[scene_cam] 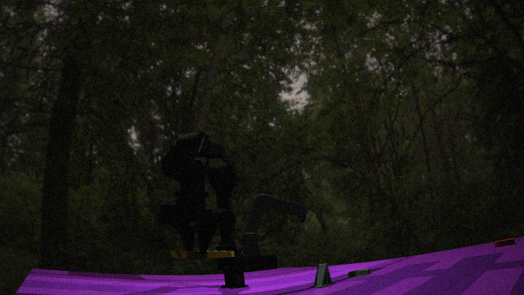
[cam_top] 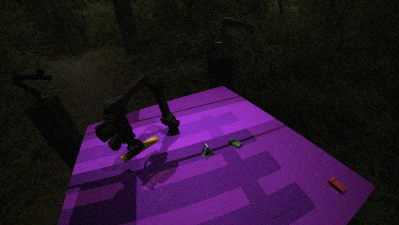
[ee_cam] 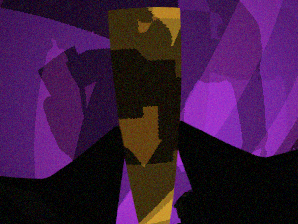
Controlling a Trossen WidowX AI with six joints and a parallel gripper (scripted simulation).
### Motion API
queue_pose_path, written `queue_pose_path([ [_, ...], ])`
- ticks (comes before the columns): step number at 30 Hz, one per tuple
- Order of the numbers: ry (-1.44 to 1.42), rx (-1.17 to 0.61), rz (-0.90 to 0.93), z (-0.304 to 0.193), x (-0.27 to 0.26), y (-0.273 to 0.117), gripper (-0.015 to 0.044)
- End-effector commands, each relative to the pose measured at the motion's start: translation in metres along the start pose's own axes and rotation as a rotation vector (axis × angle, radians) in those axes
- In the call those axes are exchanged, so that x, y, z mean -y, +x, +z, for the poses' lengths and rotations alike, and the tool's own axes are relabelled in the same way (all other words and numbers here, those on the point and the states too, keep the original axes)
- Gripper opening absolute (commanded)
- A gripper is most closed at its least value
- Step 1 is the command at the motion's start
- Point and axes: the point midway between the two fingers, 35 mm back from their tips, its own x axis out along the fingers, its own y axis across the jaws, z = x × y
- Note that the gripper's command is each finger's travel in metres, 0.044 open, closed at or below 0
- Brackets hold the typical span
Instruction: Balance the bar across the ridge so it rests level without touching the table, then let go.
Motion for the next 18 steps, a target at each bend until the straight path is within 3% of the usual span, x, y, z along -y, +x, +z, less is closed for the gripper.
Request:
queue_pose_path([
  [1,0.004,0.011,0.009,-0.002,-0.006,-0.006,0.0000],
  [18,0.087,0.008,0.015,-0.035,-0.065,-0.007,0.0000],
])
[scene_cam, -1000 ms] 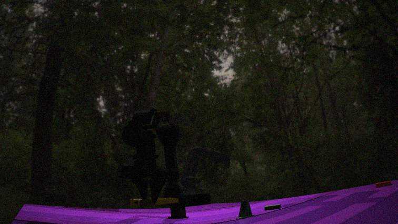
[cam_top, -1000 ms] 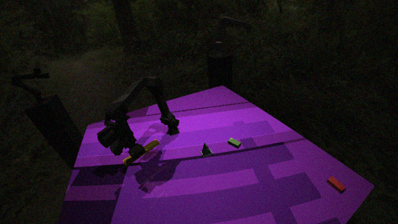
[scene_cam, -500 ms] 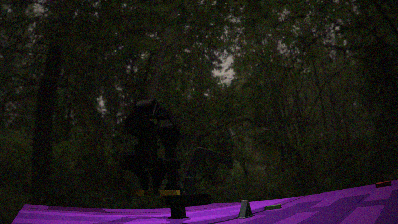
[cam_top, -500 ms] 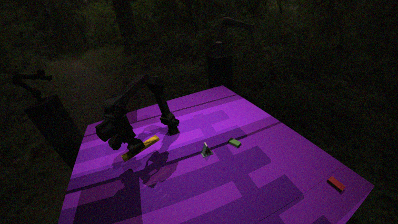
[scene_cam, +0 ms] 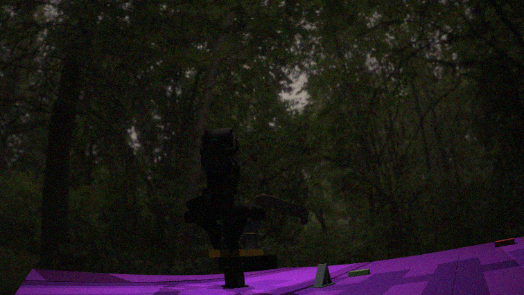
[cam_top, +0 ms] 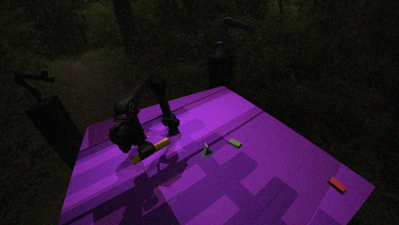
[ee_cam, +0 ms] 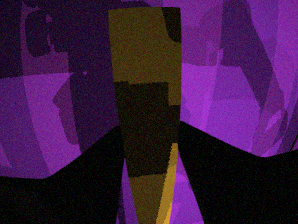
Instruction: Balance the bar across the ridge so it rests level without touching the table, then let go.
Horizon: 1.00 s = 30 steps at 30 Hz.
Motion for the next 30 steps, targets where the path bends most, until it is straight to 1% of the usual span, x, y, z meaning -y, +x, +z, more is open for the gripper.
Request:
queue_pose_path([
  [1,0.016,0.000,0.005,-0.010,-0.011,-0.002,0.0000],
  [30,0.158,-0.009,0.011,-0.101,-0.080,-0.003,0.0000],
])
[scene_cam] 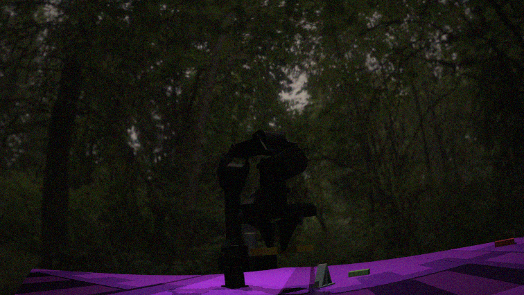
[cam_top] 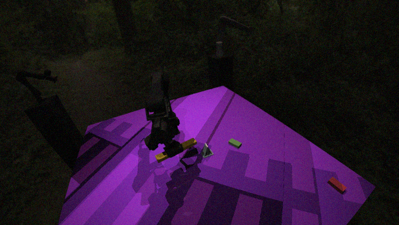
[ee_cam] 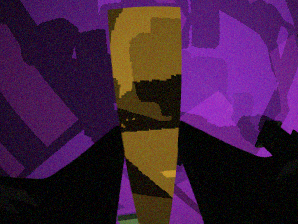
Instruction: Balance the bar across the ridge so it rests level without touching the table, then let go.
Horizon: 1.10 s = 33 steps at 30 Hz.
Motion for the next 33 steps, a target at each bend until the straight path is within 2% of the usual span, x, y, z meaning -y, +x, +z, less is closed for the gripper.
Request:
queue_pose_path([
  [1,0.016,-0.002,0.005,-0.014,-0.003,-0.002,0.0000],
  [33,0.175,-0.014,0.004,-0.139,-0.009,-0.004,0.0000],
])
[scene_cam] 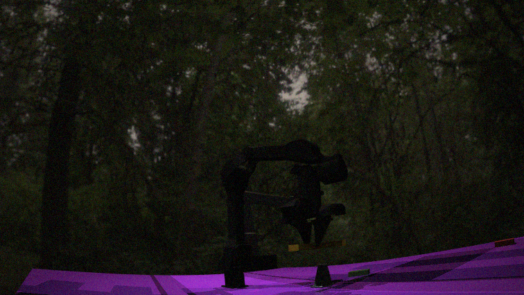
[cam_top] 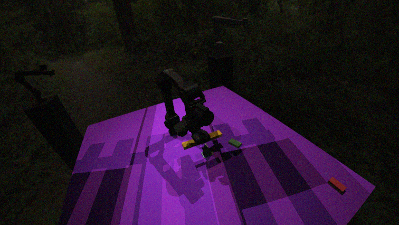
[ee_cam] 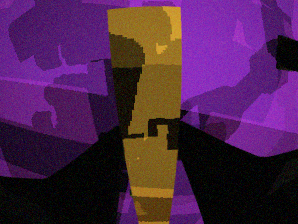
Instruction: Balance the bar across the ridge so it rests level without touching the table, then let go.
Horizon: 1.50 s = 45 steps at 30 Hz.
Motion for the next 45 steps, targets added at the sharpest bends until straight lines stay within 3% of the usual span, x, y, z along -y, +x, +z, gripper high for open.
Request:
queue_pose_path([
  [1,0.016,-0.005,0.004,-0.013,0.007,-0.002,0.0000],
  [45,0.029,-0.006,0.003,-0.022,0.012,0.041,0.0000],
])
